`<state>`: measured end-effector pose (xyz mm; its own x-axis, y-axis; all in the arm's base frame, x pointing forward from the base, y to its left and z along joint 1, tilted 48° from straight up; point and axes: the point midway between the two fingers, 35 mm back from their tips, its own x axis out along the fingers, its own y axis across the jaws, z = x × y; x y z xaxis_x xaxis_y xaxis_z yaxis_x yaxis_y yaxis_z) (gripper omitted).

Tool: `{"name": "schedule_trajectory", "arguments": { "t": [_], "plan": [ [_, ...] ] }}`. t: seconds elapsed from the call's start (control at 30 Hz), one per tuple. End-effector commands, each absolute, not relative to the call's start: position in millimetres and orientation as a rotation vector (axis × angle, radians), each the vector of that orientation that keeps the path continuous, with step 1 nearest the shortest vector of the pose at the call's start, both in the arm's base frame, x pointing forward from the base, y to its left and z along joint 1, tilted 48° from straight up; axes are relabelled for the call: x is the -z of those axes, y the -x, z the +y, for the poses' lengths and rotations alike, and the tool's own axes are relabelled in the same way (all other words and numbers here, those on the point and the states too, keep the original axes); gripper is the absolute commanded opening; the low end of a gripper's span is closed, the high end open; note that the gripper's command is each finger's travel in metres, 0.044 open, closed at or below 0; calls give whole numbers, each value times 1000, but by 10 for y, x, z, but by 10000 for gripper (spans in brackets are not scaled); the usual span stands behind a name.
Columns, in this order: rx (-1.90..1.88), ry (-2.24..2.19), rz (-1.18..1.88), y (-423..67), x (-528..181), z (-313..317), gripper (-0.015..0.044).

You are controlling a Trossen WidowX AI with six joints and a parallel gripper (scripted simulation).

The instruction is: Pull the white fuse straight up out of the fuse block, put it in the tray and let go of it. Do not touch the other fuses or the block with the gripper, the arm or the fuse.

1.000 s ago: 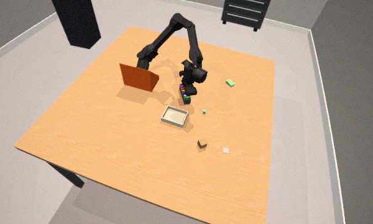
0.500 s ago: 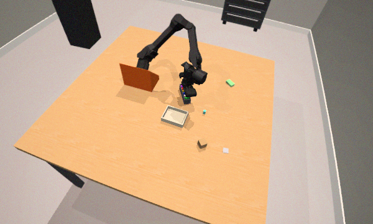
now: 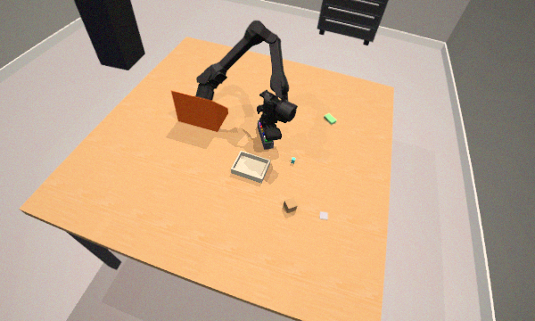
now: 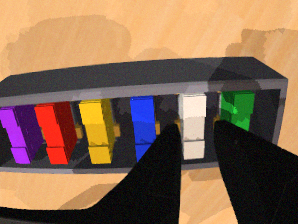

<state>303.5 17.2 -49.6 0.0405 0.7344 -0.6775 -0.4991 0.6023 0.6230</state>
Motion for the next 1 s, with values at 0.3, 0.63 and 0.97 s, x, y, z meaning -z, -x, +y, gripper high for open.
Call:
{"name": "schedule_trajectory", "arguments": {
  "t": [0.3, 0.63, 0.97],
  "plan": [
    [-960, -240, 1199, -3038, 536, 220, 61],
    [-960, -240, 1199, -3038, 536, 220, 0],
    [-959, -241, 1199, -3039, 513, 192, 0]
  ]
}}
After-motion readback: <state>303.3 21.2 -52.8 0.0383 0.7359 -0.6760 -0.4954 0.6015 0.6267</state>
